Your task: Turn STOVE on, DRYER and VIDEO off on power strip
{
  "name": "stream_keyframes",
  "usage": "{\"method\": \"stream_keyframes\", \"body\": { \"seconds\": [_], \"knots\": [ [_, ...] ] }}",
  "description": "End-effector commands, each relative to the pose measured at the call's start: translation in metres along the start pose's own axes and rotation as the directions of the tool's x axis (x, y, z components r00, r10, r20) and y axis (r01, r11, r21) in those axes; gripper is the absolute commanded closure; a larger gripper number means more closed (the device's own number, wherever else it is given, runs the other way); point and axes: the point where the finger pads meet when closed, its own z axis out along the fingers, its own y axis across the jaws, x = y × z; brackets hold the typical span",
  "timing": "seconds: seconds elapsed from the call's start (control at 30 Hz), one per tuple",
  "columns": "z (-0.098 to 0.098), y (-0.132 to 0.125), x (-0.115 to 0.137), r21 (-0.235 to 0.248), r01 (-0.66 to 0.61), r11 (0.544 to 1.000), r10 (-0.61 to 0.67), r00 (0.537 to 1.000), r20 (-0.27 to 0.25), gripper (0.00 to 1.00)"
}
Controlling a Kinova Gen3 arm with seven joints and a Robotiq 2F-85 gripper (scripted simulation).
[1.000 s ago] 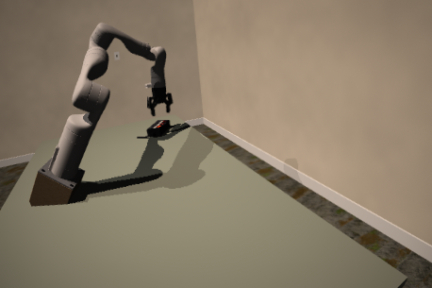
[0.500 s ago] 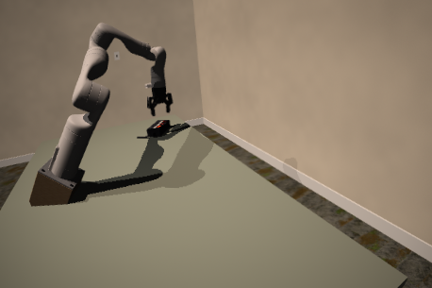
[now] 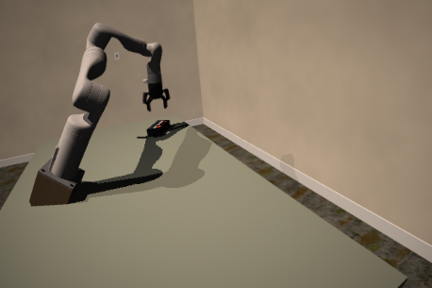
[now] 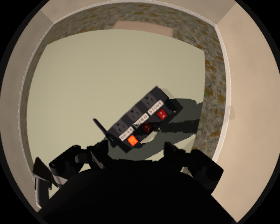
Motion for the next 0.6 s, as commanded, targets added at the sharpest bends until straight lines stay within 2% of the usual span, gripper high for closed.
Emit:
{"method": "stream_keyframes", "body": {
  "seconds": [0.0, 0.27, 0.57],
  "knots": [
    [-0.013, -0.006, 0.015, -0.013, -0.032, 0.999, 0.032, 0.999, -0.003, 0.0],
    [-0.04, -0.023, 0.041, -0.032, -0.179, 0.983, 0.178, 0.984, -0.006, 0.0],
    [-0.043, -0.025, 0.044, -0.034, -0.195, 0.98, 0.195, 0.981, -0.006, 0.0]
  ]
}}
